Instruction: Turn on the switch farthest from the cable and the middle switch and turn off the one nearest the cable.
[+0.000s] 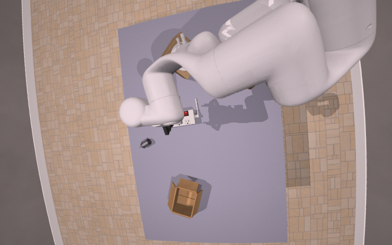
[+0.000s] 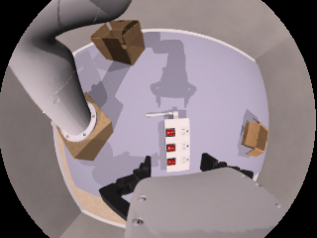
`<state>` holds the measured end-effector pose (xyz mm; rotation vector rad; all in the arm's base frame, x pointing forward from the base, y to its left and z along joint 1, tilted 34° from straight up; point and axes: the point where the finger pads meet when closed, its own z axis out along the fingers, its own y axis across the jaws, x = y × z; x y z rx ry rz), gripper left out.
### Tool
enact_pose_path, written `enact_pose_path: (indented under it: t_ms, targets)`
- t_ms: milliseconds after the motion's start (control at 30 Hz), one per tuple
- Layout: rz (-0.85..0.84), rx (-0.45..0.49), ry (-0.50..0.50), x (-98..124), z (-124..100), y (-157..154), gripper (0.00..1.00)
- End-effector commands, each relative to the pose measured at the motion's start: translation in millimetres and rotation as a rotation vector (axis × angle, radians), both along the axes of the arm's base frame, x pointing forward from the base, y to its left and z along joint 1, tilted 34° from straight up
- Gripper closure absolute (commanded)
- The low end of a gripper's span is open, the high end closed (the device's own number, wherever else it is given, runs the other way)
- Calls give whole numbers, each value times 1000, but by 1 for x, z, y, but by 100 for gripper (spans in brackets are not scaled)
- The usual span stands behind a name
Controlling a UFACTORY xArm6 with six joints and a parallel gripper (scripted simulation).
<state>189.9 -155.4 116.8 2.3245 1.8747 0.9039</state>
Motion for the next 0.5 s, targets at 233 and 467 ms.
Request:
enact_pose_path:
  t_ms: [233, 467]
  targets:
    - [7, -7, -7, 0, 2, 0, 0]
    - [27, -14, -30, 21, -16, 1, 0]
